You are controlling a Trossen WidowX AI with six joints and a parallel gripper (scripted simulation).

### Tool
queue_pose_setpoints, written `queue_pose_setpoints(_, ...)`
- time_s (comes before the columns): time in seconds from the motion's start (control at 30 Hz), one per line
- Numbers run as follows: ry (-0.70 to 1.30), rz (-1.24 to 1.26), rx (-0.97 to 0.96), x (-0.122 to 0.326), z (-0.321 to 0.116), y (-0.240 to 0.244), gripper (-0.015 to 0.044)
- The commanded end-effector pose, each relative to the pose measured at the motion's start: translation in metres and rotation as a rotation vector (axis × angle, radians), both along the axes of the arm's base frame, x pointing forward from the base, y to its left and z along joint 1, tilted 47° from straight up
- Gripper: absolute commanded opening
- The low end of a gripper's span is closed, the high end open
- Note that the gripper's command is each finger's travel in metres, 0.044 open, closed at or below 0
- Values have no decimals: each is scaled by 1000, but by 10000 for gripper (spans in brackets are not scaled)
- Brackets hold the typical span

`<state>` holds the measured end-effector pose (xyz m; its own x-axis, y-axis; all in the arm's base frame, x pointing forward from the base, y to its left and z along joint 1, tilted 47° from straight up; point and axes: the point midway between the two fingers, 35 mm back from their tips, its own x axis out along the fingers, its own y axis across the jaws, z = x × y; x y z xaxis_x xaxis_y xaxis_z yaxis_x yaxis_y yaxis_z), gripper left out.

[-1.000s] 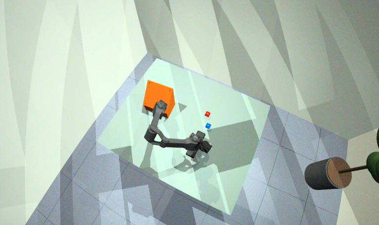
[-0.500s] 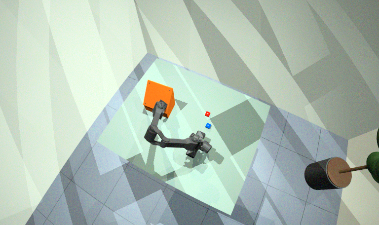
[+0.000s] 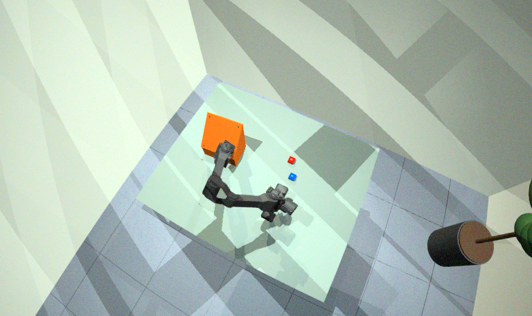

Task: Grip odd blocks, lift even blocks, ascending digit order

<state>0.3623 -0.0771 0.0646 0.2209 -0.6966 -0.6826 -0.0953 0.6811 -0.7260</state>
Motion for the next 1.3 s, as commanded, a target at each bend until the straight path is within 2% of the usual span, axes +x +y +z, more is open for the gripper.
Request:
queue_pose_setpoints(0.0,2,2,2,-2,7,8,400)
queue_pose_setpoints(0.1,2,2,3,-8,24,25,400)
queue_pose_setpoints(0.27,4,5,4,-8,23,27,400)
queue_pose_setpoints(0.67,64,98,79,-15,-48,141,400)
queue_pose_setpoints(1.0,62,50,91,-78,-119,245,400)
queue_pose_setpoints(1.27,18,7,33,-147,-165,291,400)
